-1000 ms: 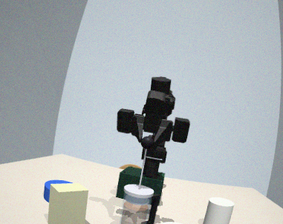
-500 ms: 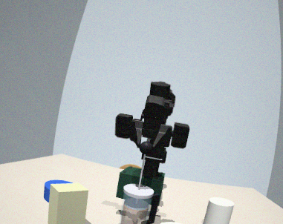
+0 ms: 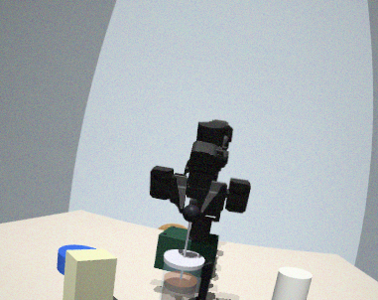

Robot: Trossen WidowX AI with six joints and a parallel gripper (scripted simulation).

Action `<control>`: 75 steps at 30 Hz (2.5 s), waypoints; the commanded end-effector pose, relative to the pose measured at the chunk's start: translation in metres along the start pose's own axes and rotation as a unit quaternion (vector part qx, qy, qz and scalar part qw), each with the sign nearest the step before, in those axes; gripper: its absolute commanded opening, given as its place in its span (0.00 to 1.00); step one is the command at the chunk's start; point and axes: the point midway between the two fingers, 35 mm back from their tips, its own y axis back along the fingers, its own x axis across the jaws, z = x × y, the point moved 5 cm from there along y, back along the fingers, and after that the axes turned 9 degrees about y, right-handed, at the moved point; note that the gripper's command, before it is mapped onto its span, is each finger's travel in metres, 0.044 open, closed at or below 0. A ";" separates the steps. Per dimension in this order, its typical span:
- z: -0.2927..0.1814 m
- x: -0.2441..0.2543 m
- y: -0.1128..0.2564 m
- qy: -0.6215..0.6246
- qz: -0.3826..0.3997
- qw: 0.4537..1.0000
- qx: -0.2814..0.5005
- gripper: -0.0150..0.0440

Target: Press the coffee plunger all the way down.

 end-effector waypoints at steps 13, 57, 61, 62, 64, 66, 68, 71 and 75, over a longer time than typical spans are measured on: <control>-0.040 0.007 -0.020 -0.004 0.004 0.999 0.035 0.45; -0.031 0.006 -0.044 -0.004 0.004 0.999 0.034 0.45; -0.031 0.006 -0.045 -0.004 0.004 0.999 0.034 0.45; -0.030 0.006 -0.046 -0.004 0.004 0.999 0.033 0.45; -0.027 0.005 -0.044 0.000 0.003 1.000 0.026 0.45; -0.027 0.005 -0.044 0.000 0.003 1.000 0.026 0.45; -0.027 0.005 -0.044 0.000 0.003 1.000 0.026 0.45; -0.027 0.005 -0.044 0.000 0.003 1.000 0.026 0.45; -0.027 0.005 -0.044 0.000 0.003 1.000 0.026 0.59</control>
